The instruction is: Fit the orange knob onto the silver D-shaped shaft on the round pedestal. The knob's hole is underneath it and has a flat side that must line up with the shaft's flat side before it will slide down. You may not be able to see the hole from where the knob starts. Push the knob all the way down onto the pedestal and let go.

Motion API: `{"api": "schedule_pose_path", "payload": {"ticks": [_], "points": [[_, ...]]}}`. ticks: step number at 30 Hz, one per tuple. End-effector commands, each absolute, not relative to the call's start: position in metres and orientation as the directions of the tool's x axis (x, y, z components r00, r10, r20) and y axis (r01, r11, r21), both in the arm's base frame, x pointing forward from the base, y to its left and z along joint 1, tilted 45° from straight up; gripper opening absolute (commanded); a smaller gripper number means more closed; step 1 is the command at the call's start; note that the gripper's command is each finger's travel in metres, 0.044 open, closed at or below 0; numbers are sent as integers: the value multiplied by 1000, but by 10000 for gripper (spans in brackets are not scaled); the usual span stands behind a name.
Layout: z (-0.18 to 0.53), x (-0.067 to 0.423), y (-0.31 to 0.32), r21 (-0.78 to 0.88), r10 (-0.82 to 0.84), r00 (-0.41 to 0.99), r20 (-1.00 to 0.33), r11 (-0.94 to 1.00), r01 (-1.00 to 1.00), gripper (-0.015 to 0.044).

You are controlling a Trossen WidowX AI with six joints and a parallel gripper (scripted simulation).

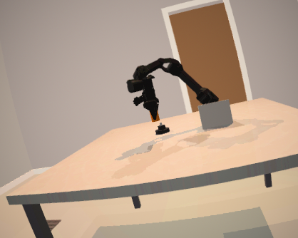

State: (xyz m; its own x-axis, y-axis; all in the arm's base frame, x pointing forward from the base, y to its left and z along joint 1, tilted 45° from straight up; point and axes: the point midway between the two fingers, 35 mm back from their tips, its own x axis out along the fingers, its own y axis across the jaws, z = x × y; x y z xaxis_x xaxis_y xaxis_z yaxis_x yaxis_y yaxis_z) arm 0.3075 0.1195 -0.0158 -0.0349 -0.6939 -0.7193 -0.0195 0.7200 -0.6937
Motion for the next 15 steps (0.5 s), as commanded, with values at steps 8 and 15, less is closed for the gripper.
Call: {"api": "schedule_pose_path", "payload": {"ticks": [8,15], "points": [[8,309,143,-691,-691,-34,-722,722,-13,0],[16,311,139,-690,-690,-34,-723,724,-14,0]]}}
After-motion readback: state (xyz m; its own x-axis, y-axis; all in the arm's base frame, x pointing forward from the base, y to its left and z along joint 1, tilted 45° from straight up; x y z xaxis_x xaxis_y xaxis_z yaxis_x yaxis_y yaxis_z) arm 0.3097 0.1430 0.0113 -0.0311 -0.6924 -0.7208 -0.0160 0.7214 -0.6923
